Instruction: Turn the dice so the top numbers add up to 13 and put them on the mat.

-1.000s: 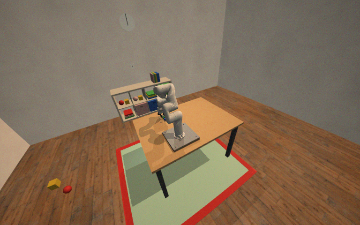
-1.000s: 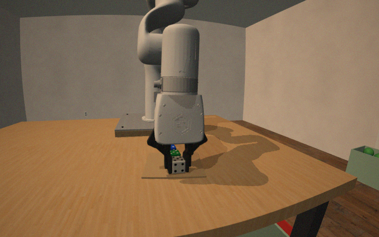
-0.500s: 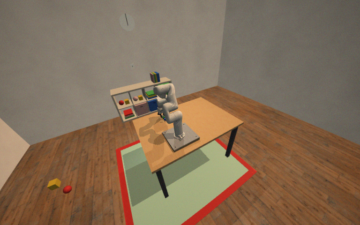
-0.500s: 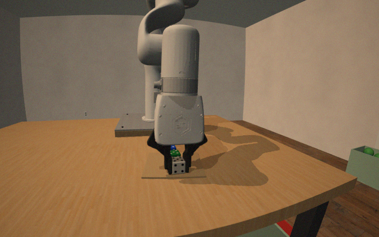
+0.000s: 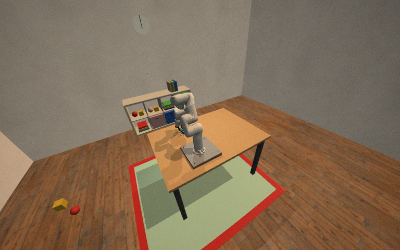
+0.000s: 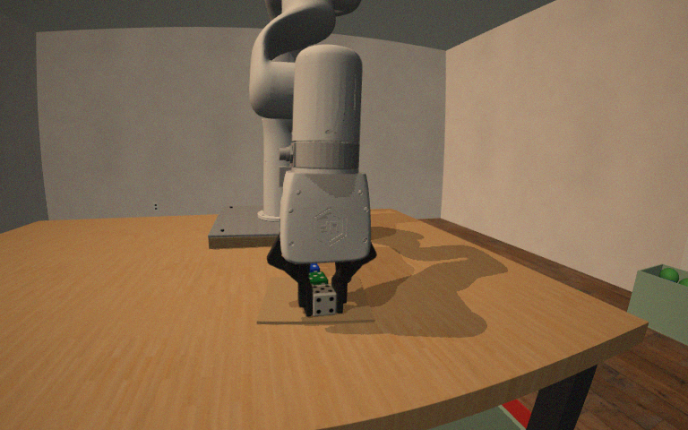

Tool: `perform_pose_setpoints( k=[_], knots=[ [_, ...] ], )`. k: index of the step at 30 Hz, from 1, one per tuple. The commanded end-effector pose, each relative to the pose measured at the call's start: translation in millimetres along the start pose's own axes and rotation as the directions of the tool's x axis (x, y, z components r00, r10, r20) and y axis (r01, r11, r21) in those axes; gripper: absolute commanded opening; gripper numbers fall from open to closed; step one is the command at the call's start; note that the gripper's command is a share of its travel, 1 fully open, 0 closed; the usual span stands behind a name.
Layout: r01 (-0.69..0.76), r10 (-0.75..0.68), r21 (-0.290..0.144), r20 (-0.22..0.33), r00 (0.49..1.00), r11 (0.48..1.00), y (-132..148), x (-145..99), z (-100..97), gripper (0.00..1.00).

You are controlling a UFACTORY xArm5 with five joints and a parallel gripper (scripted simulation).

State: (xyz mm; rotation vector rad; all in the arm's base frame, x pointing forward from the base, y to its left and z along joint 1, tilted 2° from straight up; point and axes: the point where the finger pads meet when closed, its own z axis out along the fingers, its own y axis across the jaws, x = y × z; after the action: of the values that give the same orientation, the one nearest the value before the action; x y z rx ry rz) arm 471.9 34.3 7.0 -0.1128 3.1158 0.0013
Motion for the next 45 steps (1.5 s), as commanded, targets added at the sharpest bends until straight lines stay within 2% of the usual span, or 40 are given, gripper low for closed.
perform_pose_setpoints(
  k=[1, 14, 15, 17, 18, 20, 21, 23, 24, 26, 27, 40, 45],
  knots=[
    [0.0, 0.0, 0.0, 0.004, 1.0, 1.0, 0.0, -1.4, -1.3, 0.27],
    [0.0, 0.0, 0.0, 0.004, 1.0, 1.0, 0.0, -1.4, -1.3, 0.27],
    [0.0, 0.0, 0.0, 0.004, 1.0, 1.0, 0.0, -1.4, -1.3, 0.31],
    [0.0, 0.0, 0.0, 0.004, 1.0, 1.0, 0.0, -1.4, -1.3, 0.31],
    [0.0, 0.0, 0.0, 0.004, 1.0, 1.0, 0.0, -1.4, -1.3, 0.35],
    [0.0, 0.0, 0.0, 0.004, 1.0, 1.0, 0.0, -1.4, -1.3, 0.35],
    [0.0, 0.0, 0.0, 0.004, 1.0, 1.0, 0.0, -1.4, -1.3, 0.39],
    [0.0, 0.0, 0.0, 0.004, 1.0, 1.0, 0.0, -1.4, -1.3, 0.39],
    [0.0, 0.0, 0.0, 0.004, 1.0, 1.0, 0.0, -1.4, -1.3, 0.43],
    [0.0, 0.0, 0.0, 0.004, 1.0, 1.0, 0.0, -1.4, -1.3, 0.43],
    [0.0, 0.0, 0.0, 0.004, 1.0, 1.0, 0.0, -1.4, -1.3, 0.47],
    [0.0, 0.0, 0.0, 0.004, 1.0, 1.0, 0.0, -1.4, -2.1, 0.47],
    [0.0, 0.0, 0.0, 0.004, 1.0, 1.0, -0.2, -1.4, -12.3, 0.47]
  ],
)
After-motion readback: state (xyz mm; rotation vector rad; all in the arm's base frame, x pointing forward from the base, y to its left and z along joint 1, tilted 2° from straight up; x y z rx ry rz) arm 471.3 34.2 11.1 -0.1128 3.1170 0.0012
